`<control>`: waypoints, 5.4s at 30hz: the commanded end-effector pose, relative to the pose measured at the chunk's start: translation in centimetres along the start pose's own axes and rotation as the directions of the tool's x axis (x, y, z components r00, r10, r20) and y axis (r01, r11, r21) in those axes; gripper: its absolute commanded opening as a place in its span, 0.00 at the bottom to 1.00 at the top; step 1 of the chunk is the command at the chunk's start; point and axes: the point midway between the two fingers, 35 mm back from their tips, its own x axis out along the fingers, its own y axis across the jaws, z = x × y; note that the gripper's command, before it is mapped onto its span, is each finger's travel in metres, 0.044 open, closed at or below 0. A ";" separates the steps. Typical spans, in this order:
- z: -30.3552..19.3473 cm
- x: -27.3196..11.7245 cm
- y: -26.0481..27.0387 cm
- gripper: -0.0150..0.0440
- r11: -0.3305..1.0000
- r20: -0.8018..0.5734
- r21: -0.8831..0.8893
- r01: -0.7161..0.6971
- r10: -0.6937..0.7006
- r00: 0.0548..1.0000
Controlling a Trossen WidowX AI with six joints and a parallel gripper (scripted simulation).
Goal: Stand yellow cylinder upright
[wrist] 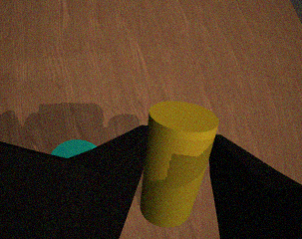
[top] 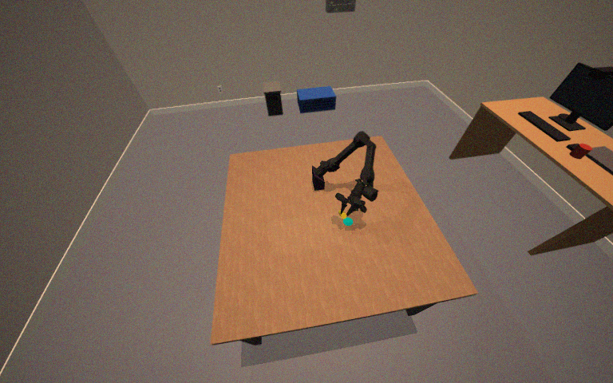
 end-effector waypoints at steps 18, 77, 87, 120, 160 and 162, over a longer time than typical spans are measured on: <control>0.3 -0.6 0.3 0.43 0.999 0.151 0.033 0.004 -0.008 0.989; 0.2 -3.1 1.0 0.43 0.977 0.522 0.171 -0.124 0.017 0.853; 0.1 -3.7 0.9 0.43 0.966 0.576 0.196 -0.166 0.024 0.817; -0.7 -5.9 0.4 0.43 0.904 0.728 0.267 -0.333 0.037 0.684; -3.2 -2.4 2.8 0.43 0.894 0.736 0.280 -0.350 0.034 0.676; -3.6 -2.0 3.0 0.43 0.894 0.736 0.280 -0.350 0.034 0.676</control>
